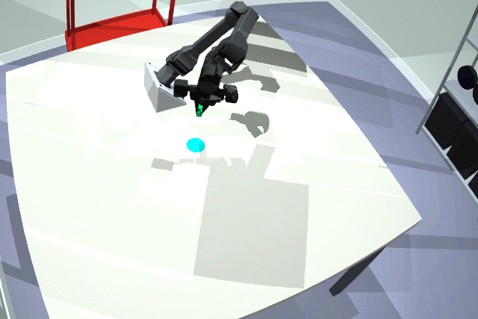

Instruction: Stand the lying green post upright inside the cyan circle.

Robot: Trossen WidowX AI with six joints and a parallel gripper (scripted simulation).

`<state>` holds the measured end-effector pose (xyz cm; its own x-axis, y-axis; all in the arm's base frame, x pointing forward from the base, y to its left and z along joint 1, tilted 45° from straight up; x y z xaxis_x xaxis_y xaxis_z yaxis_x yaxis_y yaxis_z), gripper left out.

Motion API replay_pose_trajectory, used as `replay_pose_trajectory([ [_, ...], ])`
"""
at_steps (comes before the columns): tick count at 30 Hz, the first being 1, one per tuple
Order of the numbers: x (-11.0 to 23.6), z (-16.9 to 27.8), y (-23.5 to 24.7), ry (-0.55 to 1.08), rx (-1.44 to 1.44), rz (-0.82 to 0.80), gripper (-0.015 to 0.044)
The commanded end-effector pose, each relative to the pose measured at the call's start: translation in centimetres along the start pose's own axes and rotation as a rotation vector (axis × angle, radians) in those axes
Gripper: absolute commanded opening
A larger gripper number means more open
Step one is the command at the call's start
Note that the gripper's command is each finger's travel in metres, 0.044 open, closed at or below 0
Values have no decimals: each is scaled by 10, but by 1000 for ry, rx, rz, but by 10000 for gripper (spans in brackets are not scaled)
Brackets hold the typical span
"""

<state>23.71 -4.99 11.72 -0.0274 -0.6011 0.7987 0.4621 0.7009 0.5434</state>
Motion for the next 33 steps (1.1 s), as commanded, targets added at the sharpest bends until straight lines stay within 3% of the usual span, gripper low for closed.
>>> replay_pose_trajectory([
  [1,-2,4,0,-8,-1,19,23],
  [33,-9,21,1,-151,13,143,23],
])
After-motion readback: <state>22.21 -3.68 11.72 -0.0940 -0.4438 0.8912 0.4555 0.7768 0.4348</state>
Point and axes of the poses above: the point midway between the two fingers, 35 mm back from their tips, its own x axis back along the fingers, its own y axis across the jaws, z = x × y, the point moved 3 cm from there along x, back along the fingers, and after that the axes turned 7 degrees about -x, right-handed, at the moved point
